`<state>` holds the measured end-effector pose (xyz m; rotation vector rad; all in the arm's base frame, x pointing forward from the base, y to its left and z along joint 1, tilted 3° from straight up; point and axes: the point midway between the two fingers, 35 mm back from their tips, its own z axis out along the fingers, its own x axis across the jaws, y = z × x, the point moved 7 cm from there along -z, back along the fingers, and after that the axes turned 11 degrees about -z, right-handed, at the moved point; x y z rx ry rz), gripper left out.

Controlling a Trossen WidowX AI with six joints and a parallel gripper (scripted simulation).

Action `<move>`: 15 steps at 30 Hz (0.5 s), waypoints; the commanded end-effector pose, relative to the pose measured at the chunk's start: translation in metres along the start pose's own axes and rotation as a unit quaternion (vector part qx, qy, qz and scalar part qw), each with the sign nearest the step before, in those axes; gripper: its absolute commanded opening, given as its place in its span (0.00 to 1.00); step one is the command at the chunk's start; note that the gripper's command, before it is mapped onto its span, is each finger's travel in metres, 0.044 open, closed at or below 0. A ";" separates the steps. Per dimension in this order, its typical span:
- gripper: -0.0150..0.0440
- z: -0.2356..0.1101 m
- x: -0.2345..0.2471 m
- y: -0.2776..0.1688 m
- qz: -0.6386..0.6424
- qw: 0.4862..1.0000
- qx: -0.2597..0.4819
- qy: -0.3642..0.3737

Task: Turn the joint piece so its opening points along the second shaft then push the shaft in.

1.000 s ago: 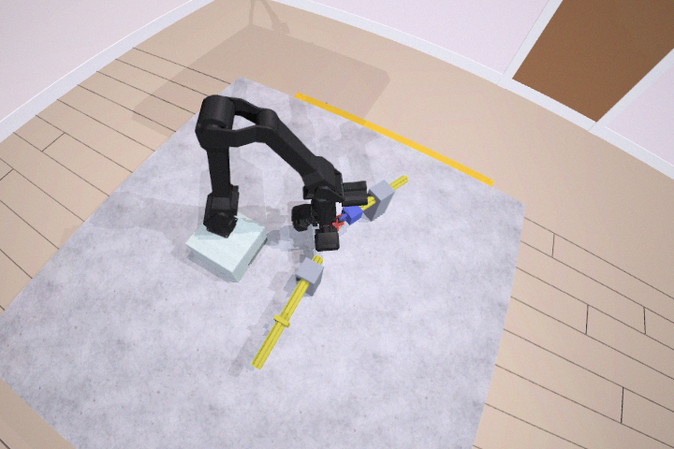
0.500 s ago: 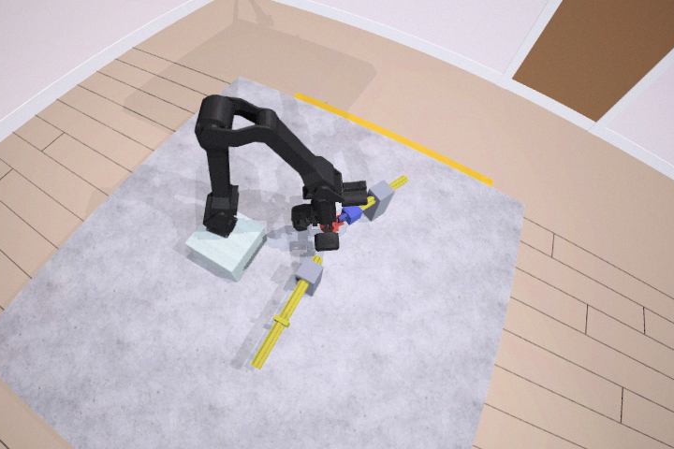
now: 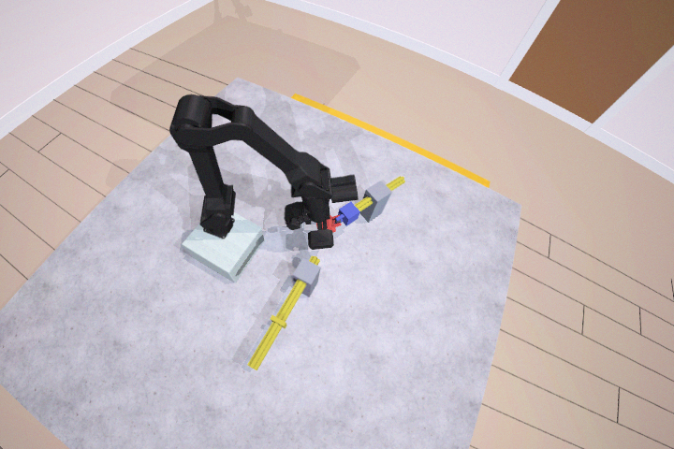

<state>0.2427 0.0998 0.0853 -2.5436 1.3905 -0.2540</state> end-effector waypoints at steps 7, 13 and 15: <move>1.00 -0.009 -0.001 0.004 0.003 1.000 0.024 0.007; 1.00 -0.066 0.004 -0.024 -0.001 1.000 0.021 0.004; 1.00 -0.096 0.005 -0.030 -0.002 1.000 0.021 0.004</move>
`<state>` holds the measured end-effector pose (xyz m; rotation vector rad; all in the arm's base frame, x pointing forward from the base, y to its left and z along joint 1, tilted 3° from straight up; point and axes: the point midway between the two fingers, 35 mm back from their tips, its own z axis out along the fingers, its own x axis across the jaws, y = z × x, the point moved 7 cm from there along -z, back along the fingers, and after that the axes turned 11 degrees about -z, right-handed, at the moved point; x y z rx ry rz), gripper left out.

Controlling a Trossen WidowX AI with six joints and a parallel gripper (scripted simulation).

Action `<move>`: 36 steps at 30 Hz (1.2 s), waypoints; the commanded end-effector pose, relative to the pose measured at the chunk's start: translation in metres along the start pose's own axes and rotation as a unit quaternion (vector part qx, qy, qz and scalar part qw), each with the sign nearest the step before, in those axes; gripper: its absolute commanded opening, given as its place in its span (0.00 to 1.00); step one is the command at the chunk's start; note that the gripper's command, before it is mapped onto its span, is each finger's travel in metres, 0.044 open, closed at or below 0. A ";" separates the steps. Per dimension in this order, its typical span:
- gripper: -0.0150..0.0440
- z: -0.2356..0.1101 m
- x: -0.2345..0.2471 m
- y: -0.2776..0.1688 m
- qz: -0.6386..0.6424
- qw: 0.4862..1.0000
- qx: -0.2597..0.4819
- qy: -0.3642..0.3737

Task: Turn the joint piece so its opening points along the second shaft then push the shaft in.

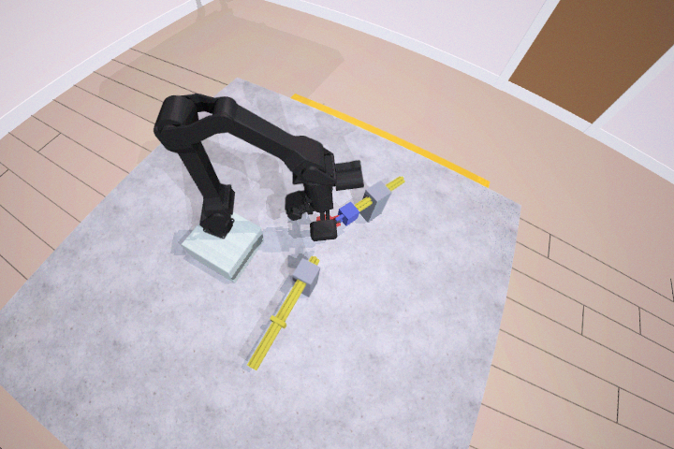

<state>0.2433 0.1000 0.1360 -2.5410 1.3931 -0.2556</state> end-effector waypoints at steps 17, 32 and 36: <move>1.00 -0.106 -0.002 0.005 -0.006 1.000 0.019 0.004; 1.00 -0.078 -0.010 0.051 0.061 0.998 0.017 0.002; 1.00 -0.077 -0.010 0.051 0.120 0.993 0.017 0.001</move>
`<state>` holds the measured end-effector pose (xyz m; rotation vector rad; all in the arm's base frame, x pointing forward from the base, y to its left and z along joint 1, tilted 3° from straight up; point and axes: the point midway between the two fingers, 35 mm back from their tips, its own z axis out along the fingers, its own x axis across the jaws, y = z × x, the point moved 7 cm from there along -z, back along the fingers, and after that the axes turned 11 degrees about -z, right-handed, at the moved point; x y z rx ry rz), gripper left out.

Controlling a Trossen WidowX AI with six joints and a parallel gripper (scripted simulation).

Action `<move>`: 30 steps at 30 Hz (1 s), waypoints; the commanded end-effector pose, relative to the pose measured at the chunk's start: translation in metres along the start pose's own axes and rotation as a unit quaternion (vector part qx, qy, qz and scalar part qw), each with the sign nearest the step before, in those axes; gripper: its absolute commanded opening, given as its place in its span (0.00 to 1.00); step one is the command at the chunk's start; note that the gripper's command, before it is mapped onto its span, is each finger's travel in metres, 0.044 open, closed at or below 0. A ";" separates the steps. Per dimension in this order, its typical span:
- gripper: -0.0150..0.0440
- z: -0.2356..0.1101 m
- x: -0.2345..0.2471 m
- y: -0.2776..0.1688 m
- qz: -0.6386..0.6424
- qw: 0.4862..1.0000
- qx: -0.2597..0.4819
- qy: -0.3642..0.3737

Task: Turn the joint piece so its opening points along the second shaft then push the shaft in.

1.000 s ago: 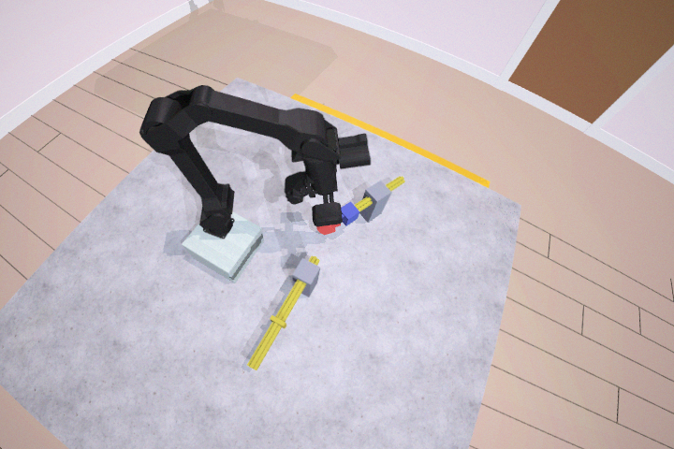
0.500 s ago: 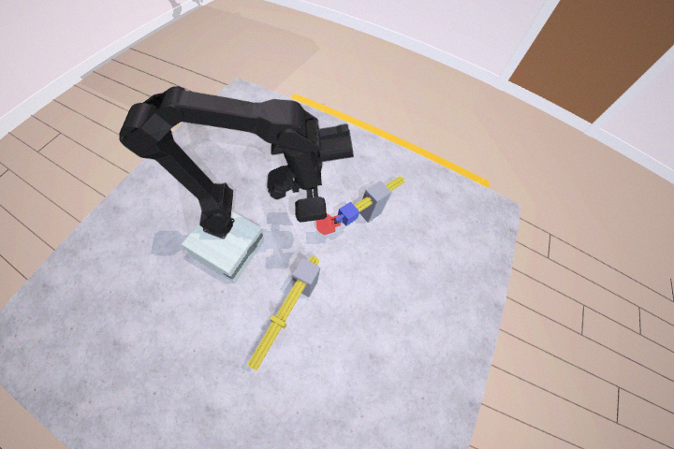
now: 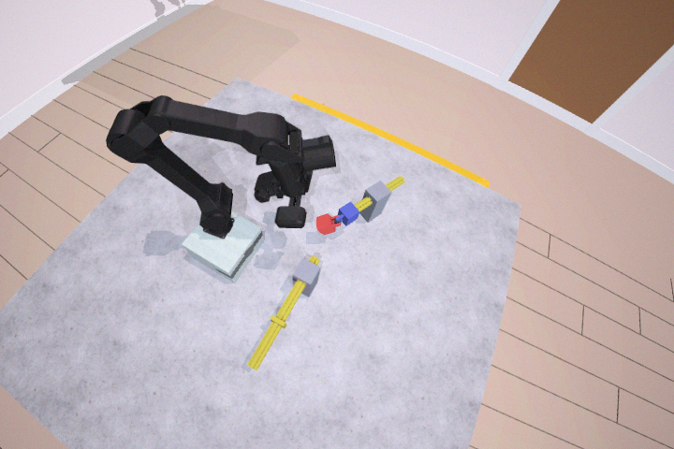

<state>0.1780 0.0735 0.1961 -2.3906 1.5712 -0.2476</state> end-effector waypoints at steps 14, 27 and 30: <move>1.00 0.002 0.000 0.002 0.247 0.969 0.003 0.000; 1.00 0.003 0.000 0.003 0.430 0.903 0.004 -0.001; 1.00 0.003 0.000 0.003 0.470 0.883 0.004 -0.001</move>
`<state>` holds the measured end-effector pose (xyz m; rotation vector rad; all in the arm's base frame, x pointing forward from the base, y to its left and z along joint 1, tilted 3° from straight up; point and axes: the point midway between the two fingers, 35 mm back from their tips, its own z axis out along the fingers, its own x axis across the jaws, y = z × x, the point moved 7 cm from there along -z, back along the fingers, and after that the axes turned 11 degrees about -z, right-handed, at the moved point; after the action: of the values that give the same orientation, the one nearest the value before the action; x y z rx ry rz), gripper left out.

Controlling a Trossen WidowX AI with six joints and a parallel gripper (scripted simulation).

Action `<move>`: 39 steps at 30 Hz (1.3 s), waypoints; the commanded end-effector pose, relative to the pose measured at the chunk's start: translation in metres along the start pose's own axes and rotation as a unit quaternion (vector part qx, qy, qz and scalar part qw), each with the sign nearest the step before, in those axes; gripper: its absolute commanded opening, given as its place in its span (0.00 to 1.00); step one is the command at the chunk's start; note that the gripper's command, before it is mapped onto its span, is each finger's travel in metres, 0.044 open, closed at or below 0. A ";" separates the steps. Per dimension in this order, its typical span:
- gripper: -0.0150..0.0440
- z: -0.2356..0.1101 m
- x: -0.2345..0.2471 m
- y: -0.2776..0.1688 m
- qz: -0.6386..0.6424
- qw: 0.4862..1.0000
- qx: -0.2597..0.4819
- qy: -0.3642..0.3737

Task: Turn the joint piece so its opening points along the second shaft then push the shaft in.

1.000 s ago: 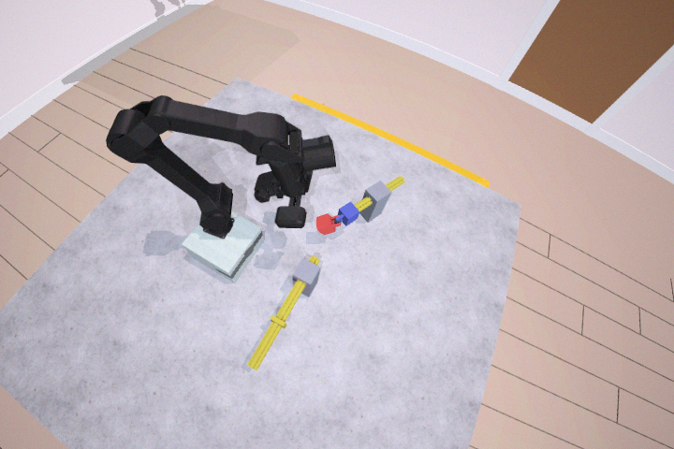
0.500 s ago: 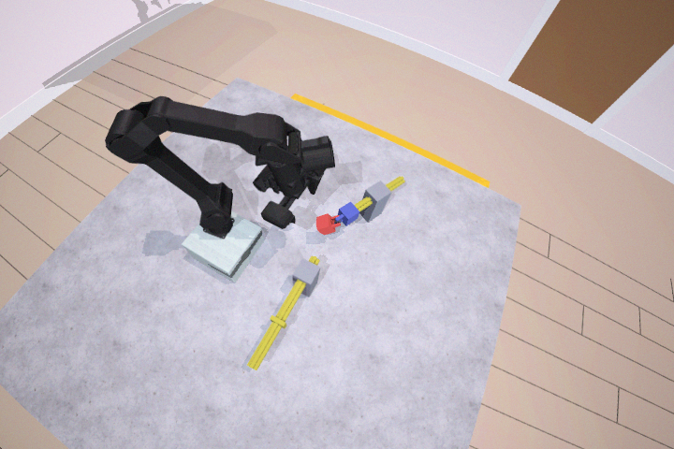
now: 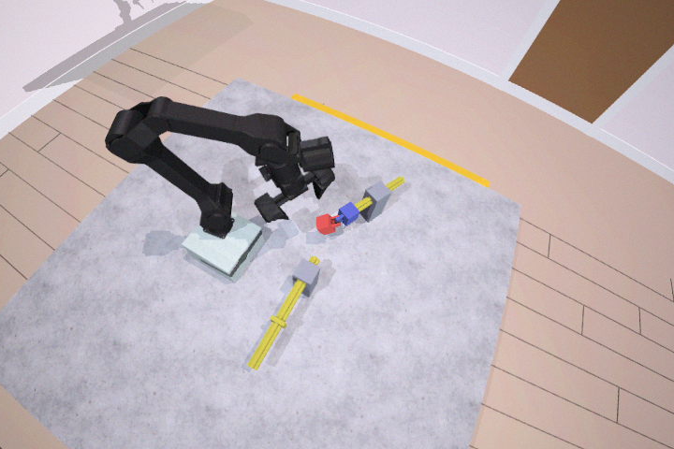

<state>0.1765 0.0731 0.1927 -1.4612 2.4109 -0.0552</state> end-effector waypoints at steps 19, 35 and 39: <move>1.00 0.002 0.001 0.000 0.323 0.947 0.003 -0.002; 1.00 0.003 0.001 0.001 0.538 0.843 0.003 -0.003; 1.00 0.003 0.001 0.001 0.587 0.810 0.002 -0.003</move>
<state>0.1765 0.0732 0.1894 0.1080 2.8384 0.2090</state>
